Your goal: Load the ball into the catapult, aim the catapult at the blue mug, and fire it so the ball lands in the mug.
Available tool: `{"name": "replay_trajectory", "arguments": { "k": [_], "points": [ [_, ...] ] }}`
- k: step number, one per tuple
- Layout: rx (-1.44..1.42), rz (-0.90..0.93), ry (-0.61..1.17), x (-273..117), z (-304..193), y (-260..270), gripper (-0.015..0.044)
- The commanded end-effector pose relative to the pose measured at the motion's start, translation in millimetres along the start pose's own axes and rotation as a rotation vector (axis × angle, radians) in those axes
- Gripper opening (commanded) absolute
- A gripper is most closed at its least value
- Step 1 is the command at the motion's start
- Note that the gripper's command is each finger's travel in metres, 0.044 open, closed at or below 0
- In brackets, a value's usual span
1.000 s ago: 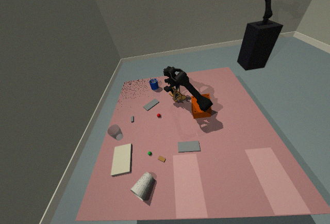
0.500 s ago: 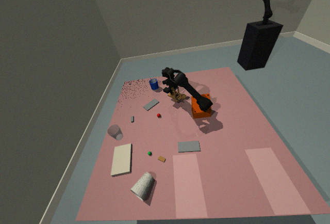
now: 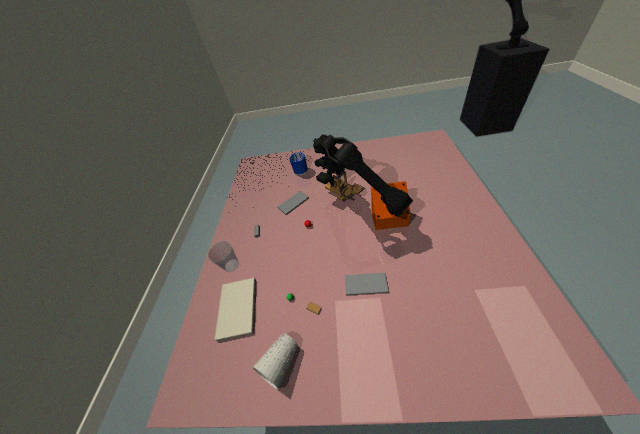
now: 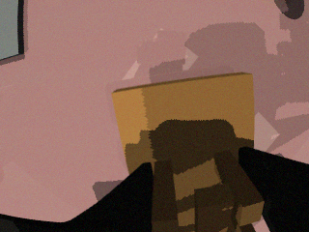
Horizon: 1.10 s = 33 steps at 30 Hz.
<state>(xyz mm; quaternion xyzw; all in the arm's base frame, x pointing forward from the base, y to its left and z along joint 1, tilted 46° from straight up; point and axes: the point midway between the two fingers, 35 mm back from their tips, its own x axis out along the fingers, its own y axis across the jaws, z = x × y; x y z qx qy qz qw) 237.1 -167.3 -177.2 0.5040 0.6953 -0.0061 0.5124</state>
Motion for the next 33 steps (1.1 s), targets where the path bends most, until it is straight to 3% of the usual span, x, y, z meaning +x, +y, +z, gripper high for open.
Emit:
{"name": "replay_trajectory", "arguments": {
  "k": [1,20,33],
  "points": [
    [0.003,0.003,-0.005,6,0,1,0.0000],
    [-0.001,0.001,-0.001,23,0,1,0.0000],
    [-0.001,0.001,-0.001,23,0,1,0.0341]
  ]
}}
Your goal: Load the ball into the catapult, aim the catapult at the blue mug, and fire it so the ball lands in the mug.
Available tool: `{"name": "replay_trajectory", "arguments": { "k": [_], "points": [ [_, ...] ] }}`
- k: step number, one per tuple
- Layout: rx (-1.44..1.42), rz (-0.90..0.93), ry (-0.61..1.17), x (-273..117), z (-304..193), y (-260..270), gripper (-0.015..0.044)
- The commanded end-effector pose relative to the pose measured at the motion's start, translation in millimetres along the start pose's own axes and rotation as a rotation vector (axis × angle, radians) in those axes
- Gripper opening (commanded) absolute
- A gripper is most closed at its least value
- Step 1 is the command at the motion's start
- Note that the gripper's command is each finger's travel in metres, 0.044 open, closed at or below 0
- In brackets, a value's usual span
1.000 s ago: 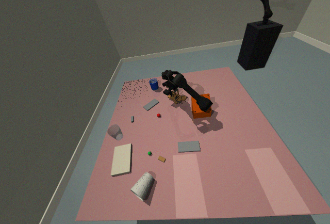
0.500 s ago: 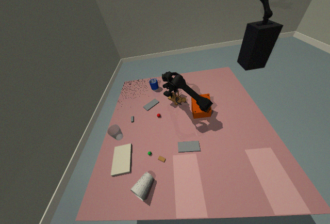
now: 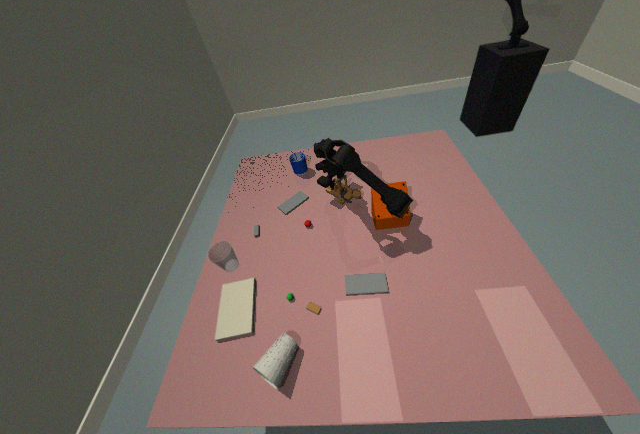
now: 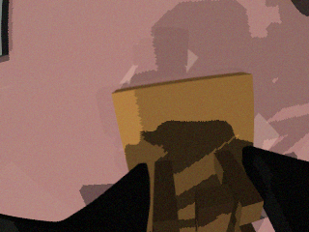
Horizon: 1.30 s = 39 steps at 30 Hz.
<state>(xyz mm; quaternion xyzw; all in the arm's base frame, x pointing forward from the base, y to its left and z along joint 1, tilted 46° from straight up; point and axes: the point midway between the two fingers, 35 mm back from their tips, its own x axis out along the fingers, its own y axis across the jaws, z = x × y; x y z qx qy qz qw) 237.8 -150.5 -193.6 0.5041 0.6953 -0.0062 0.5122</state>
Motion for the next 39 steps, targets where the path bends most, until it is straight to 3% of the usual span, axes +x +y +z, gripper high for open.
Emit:
{"name": "replay_trajectory", "arguments": {
  "k": [1,4,8,10,20,25,39],
  "points": [
    [-0.002,0.001,-0.001,-1,0,0,0.0368],
    [-0.001,-0.001,-0.002,-24,3,0,0.0440],
    [0.001,-0.004,-0.002,-90,2,-1,0.0440],
    [0.002,-0.004,-0.002,-101,0,-1,0.0440],
    [0.005,0.000,-0.006,-97,-3,-2,0.0440],
    [0.004,0.002,-0.006,-52,-3,-1,0.0440],
    [0.004,0.002,-0.006,-37,-2,-1,0.0440]
  ]
}}
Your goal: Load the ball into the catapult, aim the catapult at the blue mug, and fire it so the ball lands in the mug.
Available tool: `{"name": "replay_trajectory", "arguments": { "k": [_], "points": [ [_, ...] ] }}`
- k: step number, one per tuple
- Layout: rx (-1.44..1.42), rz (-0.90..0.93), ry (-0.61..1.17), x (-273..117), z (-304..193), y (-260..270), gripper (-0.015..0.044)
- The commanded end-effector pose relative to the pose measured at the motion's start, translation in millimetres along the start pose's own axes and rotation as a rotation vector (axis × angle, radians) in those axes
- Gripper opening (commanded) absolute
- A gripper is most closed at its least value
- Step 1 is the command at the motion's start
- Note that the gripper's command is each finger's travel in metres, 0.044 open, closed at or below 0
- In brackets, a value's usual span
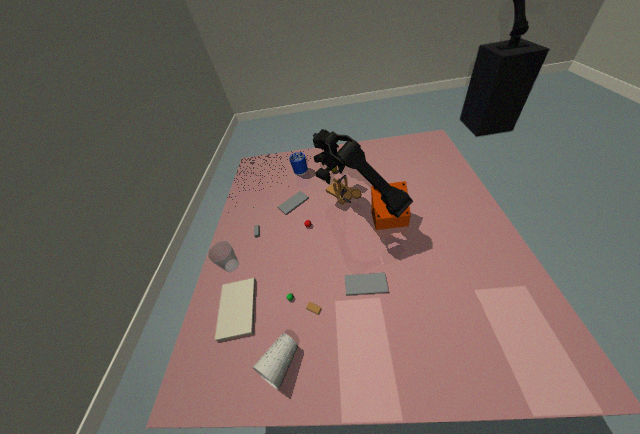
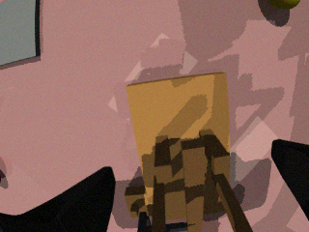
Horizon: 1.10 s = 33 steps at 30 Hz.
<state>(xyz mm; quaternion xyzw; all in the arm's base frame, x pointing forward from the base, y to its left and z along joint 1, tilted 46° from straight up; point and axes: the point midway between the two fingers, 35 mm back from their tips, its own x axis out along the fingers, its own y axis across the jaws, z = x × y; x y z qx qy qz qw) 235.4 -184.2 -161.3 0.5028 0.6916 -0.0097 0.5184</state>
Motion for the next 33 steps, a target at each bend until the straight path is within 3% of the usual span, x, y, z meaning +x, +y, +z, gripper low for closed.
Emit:
{"name": "replay_trajectory", "arguments": {
  "k": [1,30,33],
  "points": [
    [0.006,0.004,0.011,11,-3,1,0.0440],
    [0.006,0.006,0.012,51,-4,1,0.0440],
    [0.000,0.002,0.007,47,-2,1,0.0361]
  ]
}}
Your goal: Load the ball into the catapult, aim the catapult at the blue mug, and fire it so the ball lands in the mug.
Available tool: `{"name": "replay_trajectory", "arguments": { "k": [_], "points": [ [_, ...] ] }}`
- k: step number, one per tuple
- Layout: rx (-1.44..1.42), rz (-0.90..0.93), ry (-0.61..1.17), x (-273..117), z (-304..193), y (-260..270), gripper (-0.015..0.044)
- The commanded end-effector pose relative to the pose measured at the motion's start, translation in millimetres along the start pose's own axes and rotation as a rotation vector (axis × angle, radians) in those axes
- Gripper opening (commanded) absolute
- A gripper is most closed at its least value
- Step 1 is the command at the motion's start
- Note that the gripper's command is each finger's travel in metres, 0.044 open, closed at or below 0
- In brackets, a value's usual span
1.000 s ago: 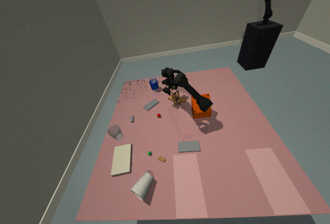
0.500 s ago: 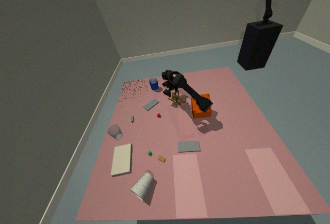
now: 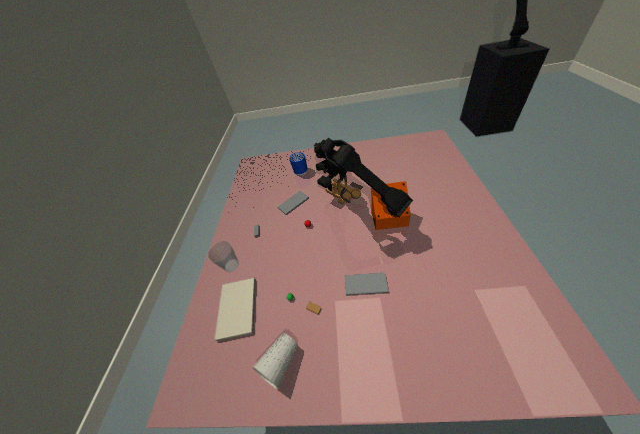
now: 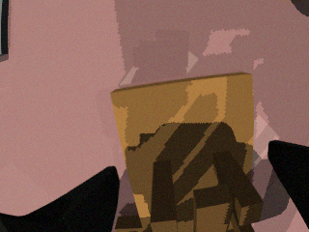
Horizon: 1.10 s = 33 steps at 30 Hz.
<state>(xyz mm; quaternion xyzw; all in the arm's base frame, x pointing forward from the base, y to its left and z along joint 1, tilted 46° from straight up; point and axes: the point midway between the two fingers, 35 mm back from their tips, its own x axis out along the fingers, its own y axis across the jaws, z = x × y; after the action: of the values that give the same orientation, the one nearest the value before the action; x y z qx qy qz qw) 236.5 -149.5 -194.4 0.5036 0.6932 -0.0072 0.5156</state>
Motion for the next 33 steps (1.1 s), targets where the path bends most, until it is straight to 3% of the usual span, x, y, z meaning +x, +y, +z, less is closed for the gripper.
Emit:
{"name": "replay_trajectory", "arguments": {
  "k": [1,9,14,18,23,33],
  "points": [
    [0.000,0.000,-0.001,-1,0,0,0.0335],
    [0.000,0.000,-0.001,-1,0,0,0.0125],
    [0.000,0.000,-0.001,-1,0,0,0.0092],
    [0.001,0.000,-0.001,-39,1,0,0.0000],
    [0.001,0.000,-0.001,-51,0,-1,0.0000],
    [0.002,0.001,0.001,-37,2,1,0.0000]
  ]
}}
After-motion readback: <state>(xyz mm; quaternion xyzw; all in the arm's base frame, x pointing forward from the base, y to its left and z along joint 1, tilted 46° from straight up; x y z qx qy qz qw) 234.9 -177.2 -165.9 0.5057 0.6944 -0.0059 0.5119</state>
